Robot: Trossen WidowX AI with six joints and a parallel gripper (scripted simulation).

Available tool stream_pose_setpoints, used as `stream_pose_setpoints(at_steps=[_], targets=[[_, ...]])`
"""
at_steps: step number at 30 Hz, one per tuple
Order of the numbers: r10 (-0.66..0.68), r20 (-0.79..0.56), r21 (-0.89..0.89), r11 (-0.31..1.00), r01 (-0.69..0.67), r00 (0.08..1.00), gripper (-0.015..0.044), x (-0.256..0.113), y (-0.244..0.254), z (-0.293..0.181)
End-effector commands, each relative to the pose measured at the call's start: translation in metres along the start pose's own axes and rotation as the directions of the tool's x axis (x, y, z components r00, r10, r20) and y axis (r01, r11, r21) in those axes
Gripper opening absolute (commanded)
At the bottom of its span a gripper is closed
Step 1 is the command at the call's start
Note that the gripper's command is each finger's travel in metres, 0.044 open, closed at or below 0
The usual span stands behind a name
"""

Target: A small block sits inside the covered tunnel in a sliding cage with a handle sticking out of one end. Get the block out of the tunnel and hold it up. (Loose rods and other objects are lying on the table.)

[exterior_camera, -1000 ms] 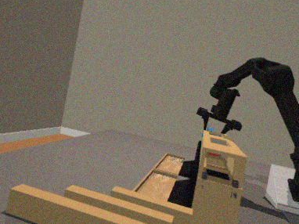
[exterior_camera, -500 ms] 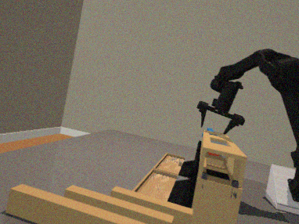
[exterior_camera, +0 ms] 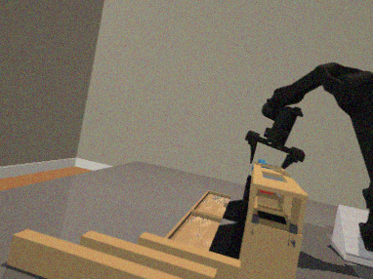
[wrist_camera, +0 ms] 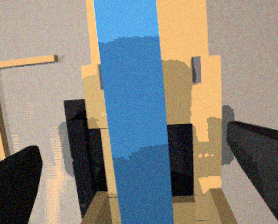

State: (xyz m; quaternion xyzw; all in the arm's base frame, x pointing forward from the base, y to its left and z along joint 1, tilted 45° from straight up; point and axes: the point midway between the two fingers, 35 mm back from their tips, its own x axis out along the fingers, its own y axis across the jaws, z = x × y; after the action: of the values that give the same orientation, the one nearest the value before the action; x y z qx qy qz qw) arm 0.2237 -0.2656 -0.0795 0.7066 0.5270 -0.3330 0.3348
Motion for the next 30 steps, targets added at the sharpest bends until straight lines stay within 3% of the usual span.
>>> stream_pose_setpoints(at_steps=[1, 10, 25, 30], targets=[[0.004, -0.003, 0.004, 1.000, -0.004, 1.000, 0.0440, 0.006, -0.001, -0.002], [0.004, -0.003, 0.004, 1.000, -0.004, 1.000, 0.0440, 0.020, -0.004, -0.005], [0.000, -0.001, 0.000, 1.000, 0.000, 1.000, 0.0046, 0.016, -0.003, -0.003], [0.000, 0.000, 0.000, 1.000, 0.000, 1.000, 0.0000, 0.016, -0.003, 0.000]])
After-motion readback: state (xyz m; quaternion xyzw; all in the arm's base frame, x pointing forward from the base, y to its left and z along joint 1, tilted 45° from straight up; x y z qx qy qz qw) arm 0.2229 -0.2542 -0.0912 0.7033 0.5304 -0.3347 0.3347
